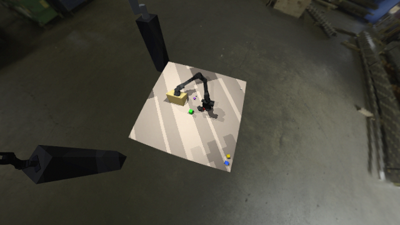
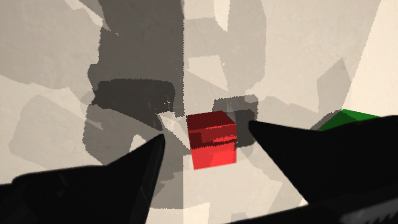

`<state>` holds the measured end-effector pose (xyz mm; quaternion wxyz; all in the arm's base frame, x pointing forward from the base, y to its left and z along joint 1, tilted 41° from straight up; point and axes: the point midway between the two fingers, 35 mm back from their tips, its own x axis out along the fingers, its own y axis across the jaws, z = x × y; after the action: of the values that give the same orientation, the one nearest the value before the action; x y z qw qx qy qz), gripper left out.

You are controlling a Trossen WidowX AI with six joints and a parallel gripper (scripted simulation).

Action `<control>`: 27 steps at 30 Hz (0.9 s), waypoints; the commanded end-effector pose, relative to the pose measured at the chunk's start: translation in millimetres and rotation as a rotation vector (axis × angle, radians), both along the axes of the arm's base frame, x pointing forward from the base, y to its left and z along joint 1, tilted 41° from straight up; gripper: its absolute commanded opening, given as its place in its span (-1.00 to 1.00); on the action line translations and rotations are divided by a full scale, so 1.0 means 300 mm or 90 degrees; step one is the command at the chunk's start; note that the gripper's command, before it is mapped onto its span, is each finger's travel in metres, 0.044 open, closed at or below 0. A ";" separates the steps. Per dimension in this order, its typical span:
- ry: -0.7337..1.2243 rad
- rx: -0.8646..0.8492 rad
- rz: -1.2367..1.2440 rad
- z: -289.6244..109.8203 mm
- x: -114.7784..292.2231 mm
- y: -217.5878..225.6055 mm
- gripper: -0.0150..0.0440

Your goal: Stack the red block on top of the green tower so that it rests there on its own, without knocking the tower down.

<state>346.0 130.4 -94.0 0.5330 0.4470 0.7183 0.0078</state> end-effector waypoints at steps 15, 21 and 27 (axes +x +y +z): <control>0.003 0.003 -0.002 -0.001 -0.005 0.002 0.38; 0.003 0.003 -0.002 -0.001 -0.005 0.002 -0.02; 0.003 0.003 -0.002 0.002 -0.004 -0.001 -0.23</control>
<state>345.4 130.8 -94.4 0.5324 0.4472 0.7187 0.0076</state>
